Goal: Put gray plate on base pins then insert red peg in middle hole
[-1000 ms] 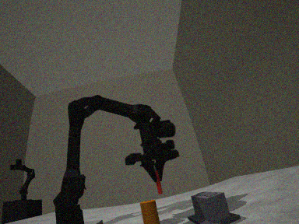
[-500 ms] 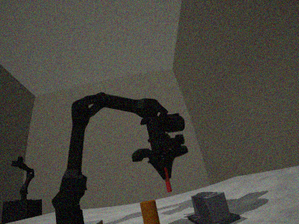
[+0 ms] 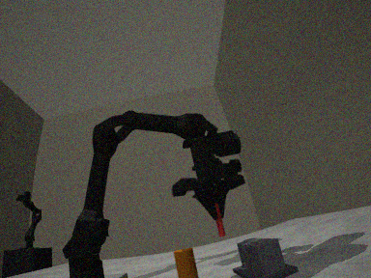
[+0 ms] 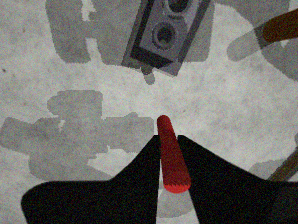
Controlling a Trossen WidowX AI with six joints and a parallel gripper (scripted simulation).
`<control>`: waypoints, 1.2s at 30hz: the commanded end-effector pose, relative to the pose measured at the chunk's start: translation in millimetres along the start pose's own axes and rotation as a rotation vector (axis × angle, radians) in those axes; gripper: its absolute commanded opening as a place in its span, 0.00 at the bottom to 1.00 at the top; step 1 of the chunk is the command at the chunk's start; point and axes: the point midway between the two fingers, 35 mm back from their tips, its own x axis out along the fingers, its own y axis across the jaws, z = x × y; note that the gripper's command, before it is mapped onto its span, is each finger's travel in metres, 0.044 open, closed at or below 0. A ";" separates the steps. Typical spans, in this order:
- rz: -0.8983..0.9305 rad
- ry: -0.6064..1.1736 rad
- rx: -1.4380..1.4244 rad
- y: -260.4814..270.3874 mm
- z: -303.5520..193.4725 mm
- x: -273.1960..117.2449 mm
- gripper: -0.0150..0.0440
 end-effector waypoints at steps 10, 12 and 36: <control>0.001 -0.003 0.000 -0.6 41.2 -0.6 0.25; 0.001 -0.003 0.000 -1.3 47.3 -0.4 0.25; 0.000 -0.001 0.008 -14.4 110.1 2.4 0.25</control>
